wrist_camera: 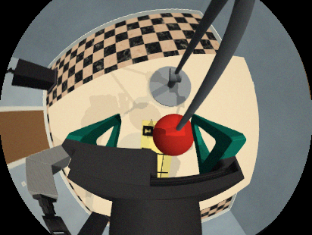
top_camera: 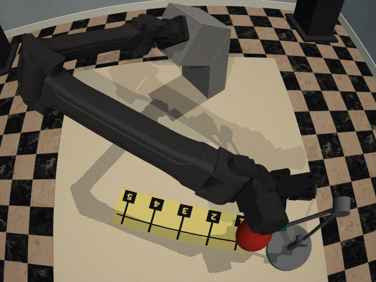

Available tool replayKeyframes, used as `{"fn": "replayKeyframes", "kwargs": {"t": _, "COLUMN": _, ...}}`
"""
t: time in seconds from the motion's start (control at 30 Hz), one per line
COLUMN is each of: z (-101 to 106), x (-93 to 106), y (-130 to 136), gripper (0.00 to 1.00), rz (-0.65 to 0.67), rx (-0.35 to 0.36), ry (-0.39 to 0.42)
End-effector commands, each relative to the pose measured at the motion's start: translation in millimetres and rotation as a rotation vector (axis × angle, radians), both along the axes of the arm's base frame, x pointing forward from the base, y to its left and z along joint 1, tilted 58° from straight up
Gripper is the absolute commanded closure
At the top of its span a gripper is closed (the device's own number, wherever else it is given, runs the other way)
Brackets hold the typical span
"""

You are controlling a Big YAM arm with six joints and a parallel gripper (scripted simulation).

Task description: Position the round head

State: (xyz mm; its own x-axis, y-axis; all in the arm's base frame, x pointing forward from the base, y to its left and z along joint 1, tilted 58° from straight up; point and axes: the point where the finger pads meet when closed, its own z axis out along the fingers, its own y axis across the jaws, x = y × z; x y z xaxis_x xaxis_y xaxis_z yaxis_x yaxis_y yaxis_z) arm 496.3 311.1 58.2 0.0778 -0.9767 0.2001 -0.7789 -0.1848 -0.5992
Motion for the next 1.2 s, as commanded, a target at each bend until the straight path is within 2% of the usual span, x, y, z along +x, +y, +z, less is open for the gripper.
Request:
{"fn": "replayKeyframes", "kwargs": {"t": 0.0, "z": 14.5, "x": 22.3, "y": 7.0, "gripper": 0.00, "rz": -0.001, "rx": 0.030, "ry": -0.037}}
{"fn": "replayKeyframes", "kwargs": {"t": 0.37, "z": 15.8, "x": 40.7, "y": 5.0, "gripper": 0.00, "rz": -0.005, "rx": 0.040, "ry": -0.052}}
{"fn": "replayKeyframes", "kwargs": {"t": 1.17, "z": 16.8, "x": 43.7, "y": 5.5, "gripper": 0.00, "rz": -0.005, "rx": 0.040, "ry": -0.052}}
